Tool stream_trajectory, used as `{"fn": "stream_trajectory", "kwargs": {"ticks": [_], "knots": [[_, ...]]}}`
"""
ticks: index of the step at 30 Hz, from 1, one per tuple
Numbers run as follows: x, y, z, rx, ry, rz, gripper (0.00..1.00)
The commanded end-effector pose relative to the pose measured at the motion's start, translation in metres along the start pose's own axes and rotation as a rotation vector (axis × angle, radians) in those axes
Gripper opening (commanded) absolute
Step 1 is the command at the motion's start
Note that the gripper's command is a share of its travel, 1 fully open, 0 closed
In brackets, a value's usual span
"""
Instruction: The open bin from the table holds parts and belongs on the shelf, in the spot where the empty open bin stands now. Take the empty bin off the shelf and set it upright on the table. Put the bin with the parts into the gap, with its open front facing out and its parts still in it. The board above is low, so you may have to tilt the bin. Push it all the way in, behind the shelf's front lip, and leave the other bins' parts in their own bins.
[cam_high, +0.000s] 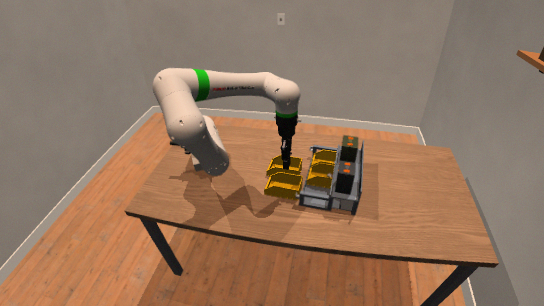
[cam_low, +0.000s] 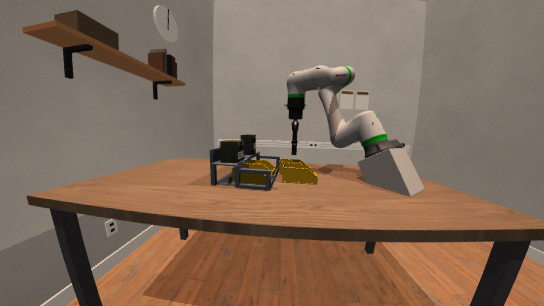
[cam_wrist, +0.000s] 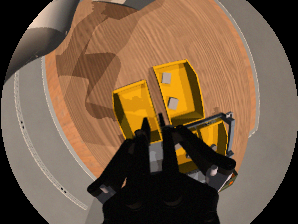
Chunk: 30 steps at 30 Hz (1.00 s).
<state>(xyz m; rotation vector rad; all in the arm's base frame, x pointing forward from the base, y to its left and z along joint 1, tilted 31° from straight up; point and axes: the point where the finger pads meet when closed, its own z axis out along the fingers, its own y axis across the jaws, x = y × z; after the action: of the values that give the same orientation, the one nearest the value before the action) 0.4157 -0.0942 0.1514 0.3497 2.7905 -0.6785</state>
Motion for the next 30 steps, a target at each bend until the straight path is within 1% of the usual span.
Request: {"fn": "stream_trajectory", "kwargs": {"ticks": [1, 13, 30], "knots": [[-0.001, 0.000, 0.006, 0.000, -0.001, 0.000, 0.24], [0.000, 0.000, 0.026, 0.000, -0.001, 0.000, 0.24], [0.000, 0.001, 0.033, 0.000, -0.001, 0.000, 0.24]]}}
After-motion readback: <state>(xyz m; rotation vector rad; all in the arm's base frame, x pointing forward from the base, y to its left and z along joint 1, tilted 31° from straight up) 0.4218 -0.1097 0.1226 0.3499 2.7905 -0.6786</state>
